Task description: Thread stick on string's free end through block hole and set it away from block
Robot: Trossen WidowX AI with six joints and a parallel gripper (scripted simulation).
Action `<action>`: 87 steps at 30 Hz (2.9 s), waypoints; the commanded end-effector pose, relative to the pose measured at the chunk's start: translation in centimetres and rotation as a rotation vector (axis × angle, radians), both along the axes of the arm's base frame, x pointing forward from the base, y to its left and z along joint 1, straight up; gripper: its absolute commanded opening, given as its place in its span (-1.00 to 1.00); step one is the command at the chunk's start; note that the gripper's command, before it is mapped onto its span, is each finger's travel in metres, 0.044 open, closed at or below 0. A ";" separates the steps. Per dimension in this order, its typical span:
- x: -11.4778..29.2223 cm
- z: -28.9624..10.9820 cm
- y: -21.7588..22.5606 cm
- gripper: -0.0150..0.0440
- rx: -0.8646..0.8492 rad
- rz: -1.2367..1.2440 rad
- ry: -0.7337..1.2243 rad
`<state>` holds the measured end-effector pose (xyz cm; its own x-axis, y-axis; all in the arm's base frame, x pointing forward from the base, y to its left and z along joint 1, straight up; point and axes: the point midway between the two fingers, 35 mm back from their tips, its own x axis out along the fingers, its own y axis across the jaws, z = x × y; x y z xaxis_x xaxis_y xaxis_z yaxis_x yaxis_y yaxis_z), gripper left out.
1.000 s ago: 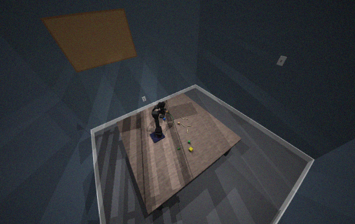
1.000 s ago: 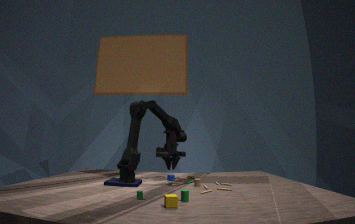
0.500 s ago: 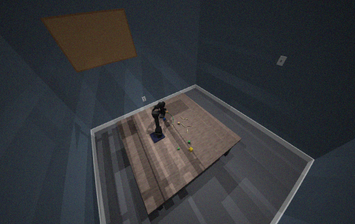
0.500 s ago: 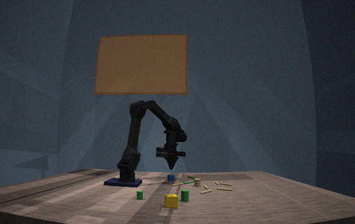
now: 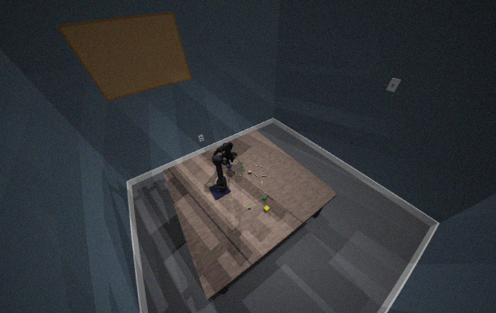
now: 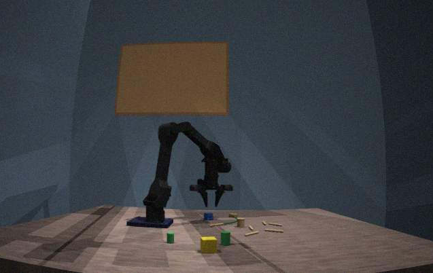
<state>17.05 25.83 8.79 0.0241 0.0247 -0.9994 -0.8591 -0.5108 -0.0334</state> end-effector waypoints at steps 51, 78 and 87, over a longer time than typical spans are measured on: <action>7.0 -0.2 -12.2 1.00 0.104 -3.877 0.075; 7.2 -0.3 -13.0 1.00 0.120 -4.222 0.081; 7.2 -0.3 -13.0 0.20 0.120 -4.222 0.081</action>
<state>24.28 12.76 8.55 0.0274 0.0072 -0.9996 0.8578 -0.5137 0.0198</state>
